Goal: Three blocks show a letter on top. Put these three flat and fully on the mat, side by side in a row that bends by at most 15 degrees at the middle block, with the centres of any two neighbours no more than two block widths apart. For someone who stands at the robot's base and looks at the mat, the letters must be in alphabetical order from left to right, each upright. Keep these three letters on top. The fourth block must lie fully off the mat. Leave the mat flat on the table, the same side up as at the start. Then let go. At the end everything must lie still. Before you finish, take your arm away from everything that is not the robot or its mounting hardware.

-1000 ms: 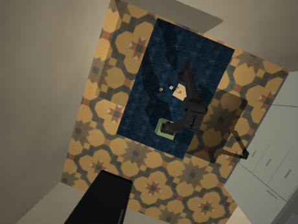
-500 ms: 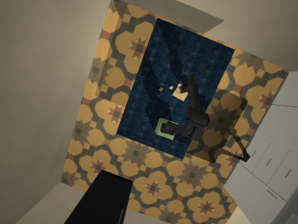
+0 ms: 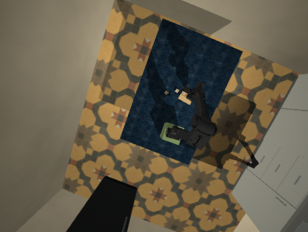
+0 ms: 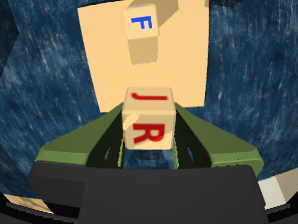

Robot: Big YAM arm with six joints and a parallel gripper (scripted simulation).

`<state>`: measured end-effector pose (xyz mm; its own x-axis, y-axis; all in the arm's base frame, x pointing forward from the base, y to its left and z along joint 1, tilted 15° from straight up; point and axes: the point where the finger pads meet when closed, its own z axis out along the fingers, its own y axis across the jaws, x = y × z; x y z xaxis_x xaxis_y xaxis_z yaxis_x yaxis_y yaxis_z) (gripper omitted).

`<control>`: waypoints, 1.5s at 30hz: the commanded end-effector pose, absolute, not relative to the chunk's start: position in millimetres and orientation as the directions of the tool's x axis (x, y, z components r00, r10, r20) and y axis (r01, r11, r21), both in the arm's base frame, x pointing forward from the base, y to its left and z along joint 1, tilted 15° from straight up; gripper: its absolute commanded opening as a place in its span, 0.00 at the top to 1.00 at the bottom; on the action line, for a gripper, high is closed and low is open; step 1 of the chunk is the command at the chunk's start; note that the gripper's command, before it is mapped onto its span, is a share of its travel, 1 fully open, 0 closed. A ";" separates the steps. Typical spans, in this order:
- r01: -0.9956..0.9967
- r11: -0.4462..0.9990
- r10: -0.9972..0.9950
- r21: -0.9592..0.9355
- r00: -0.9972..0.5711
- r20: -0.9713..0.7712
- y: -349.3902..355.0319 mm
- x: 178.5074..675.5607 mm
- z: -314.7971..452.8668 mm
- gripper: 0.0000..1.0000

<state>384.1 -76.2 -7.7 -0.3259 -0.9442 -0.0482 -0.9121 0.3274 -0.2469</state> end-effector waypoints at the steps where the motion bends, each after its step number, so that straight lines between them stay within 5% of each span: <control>1: -0.941 0.205 -0.978 -0.268 -0.205 -0.030 -81.5 387.0 -5.5 0.75; 45: -0.940 0.208 -0.978 -0.270 -0.207 -0.030 -87.2 416.4 -98.8 0.75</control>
<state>410.6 -81.6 -94.3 -0.2037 -0.9787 -0.0271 -0.9434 0.2036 -0.2619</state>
